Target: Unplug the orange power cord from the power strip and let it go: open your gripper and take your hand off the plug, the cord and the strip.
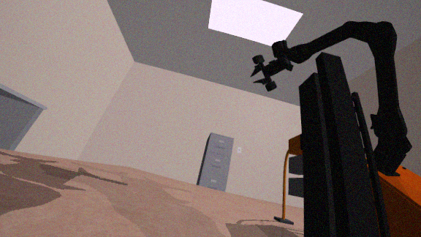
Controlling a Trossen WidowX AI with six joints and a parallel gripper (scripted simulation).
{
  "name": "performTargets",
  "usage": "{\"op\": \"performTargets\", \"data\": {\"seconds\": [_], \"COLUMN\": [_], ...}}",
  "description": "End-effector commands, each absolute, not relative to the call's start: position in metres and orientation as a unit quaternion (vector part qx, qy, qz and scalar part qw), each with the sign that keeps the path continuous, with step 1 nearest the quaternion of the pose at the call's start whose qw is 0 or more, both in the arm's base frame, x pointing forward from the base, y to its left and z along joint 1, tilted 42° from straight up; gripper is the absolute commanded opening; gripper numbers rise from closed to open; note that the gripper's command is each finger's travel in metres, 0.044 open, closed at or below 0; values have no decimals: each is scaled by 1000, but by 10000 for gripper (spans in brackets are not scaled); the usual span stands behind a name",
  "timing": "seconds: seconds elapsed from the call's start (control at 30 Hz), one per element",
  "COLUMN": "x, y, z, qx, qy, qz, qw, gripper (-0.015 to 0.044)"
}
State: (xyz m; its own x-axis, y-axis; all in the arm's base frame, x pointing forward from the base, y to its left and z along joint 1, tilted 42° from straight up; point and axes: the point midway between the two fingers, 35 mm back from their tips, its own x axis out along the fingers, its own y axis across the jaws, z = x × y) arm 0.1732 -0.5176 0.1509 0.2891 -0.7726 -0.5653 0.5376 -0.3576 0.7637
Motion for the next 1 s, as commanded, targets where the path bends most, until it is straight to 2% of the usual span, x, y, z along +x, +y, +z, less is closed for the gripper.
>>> {"op": "performTargets", "data": {"seconds": [0.0,0.27,0.4,0.63,0.87,0.97], "x": [208,244,262,274,261,256], "y": [-472,-405,-347,-235,-123,-103], "z": [114,77,53,28,30,34], "qx": [617,656,686,721,727,725], "qy": [5,137,229,389,531,555], "qz": [-559,-508,-470,-399,-334,-324], "qw": [555,541,505,412,279,248], "gripper": [160,160,160,160,160,160]}}
